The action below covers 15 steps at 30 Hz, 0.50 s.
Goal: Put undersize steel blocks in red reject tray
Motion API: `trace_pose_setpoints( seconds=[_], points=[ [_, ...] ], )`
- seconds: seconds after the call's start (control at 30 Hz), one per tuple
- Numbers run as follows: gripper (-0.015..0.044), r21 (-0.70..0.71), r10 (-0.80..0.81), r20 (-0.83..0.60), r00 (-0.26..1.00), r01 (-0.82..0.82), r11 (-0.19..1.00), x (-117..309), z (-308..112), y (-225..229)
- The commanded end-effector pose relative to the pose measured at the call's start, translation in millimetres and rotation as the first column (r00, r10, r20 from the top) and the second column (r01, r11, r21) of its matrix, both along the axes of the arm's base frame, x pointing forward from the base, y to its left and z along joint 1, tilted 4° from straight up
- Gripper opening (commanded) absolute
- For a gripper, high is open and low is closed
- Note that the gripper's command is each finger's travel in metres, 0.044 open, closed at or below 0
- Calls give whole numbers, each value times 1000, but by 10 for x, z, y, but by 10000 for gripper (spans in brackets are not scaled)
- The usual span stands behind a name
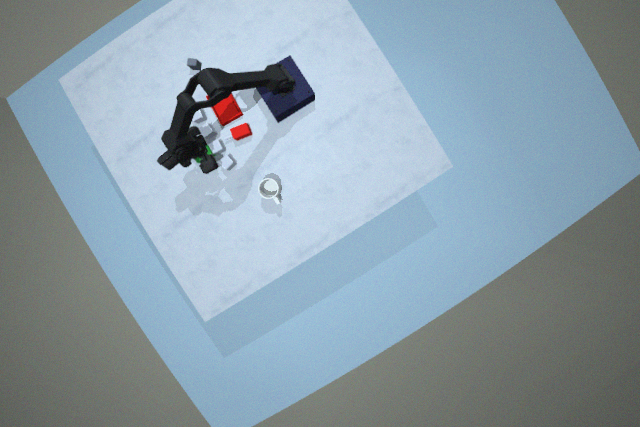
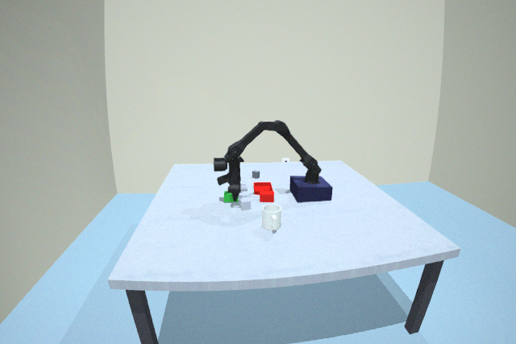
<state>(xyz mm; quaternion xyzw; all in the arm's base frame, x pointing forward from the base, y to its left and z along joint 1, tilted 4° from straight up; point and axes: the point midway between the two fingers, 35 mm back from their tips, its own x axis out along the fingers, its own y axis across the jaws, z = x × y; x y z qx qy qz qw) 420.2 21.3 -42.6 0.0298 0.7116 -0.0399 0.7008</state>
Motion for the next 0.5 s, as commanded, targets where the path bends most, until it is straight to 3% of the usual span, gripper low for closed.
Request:
trace_pose_setpoints(
  seconds=[0.0, 0.47],
  points=[
    [0, -1, -5, 0, 1000, 5, 1000, -19, 10, 1],
    [0, 0, -1, 3, 1000, 1, 1000, 10, 5, -1]
  ],
)
